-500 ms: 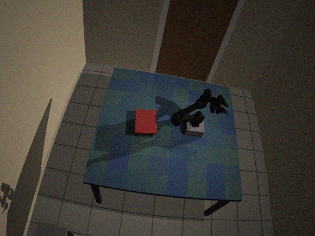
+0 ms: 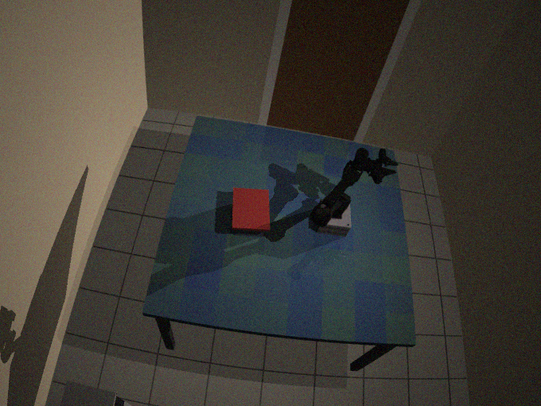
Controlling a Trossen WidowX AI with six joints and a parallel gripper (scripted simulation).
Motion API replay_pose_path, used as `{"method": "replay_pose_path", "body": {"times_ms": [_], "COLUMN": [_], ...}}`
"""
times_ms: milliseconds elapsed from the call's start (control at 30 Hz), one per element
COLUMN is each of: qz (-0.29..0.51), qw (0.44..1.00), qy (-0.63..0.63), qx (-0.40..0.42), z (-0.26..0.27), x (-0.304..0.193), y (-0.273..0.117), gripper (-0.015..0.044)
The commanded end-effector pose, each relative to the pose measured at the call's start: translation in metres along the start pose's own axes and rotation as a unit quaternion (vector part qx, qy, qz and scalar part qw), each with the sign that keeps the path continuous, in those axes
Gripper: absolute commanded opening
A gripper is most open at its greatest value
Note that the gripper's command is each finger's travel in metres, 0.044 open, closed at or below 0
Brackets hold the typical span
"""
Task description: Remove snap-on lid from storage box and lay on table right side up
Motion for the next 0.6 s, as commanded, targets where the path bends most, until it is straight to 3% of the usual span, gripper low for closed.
{"method": "replay_pose_path", "body": {"times_ms": [0, 133, 233, 467, 567], "qz": [0.114, 0.252, 0.301, 0.521, 0.566], "qw": [0.993, 0.967, 0.952, 0.850, 0.821], "qy": [-0.029, -0.034, -0.035, -0.048, -0.053], "qx": [-0.013, -0.029, -0.034, -0.056, -0.059], "z": [-0.006, -0.014, -0.017, -0.028, -0.031], "x": [-0.032, -0.069, -0.081, -0.123, -0.128], "y": [-0.009, -0.031, -0.042, -0.110, -0.127], "gripper": [0.0235, 0.0235, 0.0235, 0.0235, 0.0235]}}
Point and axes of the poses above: the point midway between the two fingers, 35 mm back from their tips, its own y axis out along the fingers, its own z axis across the jaws, x = y × z, the point moved 6 cm from there along -y, back along the fingers, and after that the axes turned 4 degrees about y, right-handed, at the moved point
